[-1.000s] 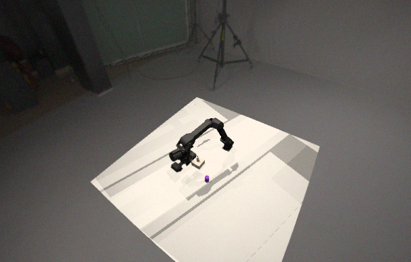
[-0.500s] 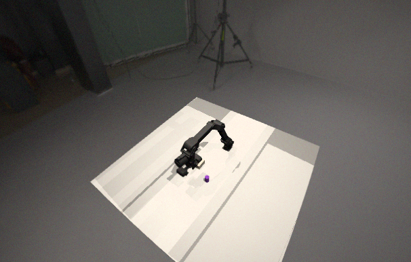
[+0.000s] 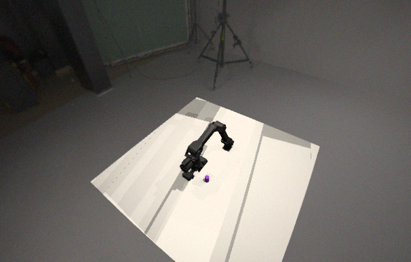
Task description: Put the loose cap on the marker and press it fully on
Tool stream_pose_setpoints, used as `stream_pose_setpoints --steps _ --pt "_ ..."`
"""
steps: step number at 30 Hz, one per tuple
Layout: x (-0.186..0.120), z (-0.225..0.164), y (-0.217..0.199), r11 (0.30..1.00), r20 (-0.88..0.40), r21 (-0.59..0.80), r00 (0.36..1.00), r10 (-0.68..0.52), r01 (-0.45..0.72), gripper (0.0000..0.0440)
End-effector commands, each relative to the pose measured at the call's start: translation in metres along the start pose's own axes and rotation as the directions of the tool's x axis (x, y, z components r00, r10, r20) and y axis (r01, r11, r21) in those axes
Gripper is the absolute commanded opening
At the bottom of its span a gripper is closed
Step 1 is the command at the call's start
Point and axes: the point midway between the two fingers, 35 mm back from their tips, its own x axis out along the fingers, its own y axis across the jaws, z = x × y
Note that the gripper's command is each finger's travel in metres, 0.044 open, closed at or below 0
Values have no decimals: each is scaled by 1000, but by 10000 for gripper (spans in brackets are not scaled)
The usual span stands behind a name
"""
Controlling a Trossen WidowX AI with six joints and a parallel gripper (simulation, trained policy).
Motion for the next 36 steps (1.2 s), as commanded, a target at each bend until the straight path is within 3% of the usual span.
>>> stream_pose_setpoints --steps 1,36 --pt "4 -9 -4 1000 -11 0 1000 -27 27 321" --pt "46 -53 -51 963 -20 -118 969 -245 241 284"
